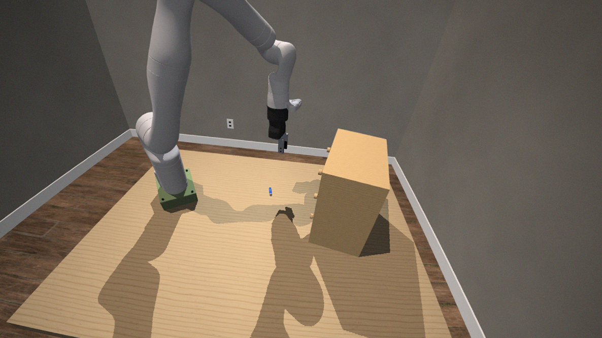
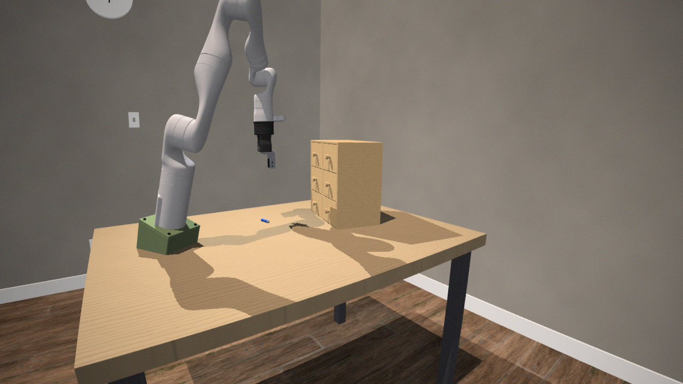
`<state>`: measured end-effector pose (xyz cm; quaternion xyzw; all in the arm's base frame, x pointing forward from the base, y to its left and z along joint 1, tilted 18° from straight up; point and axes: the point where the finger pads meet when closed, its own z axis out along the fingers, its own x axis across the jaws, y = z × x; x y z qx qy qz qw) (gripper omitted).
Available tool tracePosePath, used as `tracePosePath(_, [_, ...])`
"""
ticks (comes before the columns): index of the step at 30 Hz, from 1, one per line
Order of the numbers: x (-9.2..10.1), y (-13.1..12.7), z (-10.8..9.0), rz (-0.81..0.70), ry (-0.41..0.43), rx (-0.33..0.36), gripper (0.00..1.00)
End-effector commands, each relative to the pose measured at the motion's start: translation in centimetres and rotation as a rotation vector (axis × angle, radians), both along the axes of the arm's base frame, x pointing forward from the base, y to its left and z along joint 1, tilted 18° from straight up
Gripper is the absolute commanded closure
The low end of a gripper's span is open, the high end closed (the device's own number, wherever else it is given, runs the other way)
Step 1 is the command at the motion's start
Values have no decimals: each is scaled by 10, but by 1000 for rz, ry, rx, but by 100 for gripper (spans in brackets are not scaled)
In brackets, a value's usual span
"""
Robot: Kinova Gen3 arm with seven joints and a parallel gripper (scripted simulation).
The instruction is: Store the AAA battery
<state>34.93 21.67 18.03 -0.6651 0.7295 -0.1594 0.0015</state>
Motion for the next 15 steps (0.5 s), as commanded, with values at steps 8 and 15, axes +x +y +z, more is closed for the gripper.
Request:
tracePosePath(8, [2,-1,-2,7,-33,-6,33])
tracePosePath(15, [6,-2,-6,21,-92,-12,33])
